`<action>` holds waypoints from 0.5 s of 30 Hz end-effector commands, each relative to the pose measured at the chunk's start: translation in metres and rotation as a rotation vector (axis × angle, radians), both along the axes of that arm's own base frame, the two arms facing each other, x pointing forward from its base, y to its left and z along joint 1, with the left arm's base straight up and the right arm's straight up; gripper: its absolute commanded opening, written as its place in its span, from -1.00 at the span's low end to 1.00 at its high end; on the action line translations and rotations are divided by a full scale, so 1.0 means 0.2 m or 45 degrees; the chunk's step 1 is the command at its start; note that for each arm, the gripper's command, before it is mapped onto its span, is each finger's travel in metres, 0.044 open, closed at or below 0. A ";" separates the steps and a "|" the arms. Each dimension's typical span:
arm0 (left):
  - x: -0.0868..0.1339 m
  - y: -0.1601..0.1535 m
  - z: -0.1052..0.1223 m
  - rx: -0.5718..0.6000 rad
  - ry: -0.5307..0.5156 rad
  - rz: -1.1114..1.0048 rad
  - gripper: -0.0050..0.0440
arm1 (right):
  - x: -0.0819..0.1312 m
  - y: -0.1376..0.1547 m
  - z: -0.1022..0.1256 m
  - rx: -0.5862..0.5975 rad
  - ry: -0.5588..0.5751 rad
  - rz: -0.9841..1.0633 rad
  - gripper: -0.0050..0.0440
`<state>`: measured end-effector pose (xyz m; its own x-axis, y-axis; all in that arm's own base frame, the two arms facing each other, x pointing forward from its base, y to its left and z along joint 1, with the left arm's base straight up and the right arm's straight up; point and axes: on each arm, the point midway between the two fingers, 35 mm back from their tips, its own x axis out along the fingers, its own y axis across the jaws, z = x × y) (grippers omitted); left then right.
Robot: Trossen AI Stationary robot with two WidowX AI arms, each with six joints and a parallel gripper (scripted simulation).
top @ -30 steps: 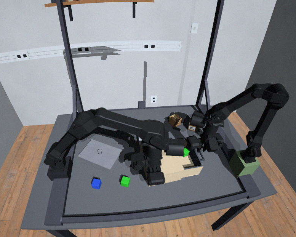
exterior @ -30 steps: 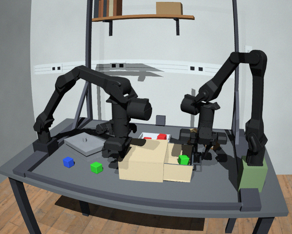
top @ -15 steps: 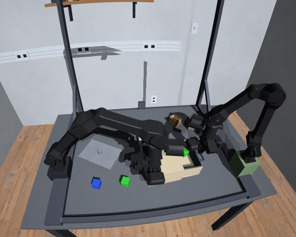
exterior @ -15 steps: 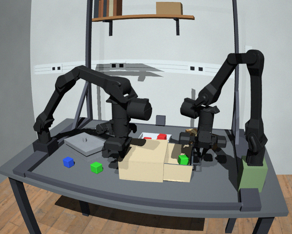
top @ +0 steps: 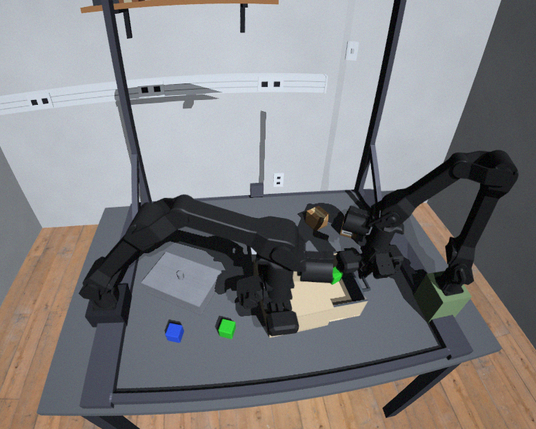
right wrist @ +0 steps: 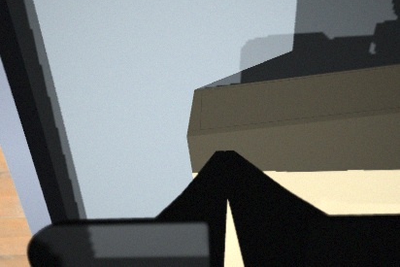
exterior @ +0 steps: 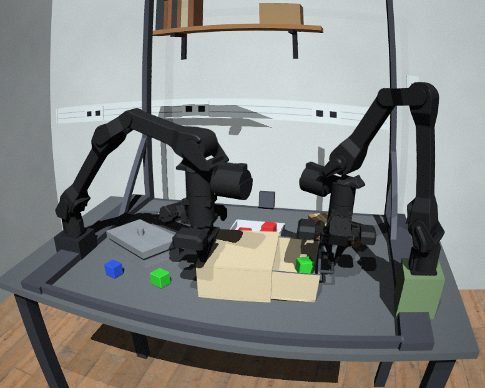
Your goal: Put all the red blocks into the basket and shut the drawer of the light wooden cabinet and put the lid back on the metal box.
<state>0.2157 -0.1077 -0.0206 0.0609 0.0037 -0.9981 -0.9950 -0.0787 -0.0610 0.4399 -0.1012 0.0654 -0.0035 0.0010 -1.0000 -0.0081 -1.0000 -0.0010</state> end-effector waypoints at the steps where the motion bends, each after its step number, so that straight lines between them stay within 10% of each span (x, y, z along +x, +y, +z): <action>1: 0.07 -0.01 0.04 -0.019 -0.016 0.008 -0.81 | -0.05 0.01 -0.19 0.025 0.118 -0.004 -1.00; 15: 0.17 -0.01 0.07 -0.019 0.013 0.021 -1.00 | -0.05 0.01 -0.19 0.025 0.118 -0.004 -1.00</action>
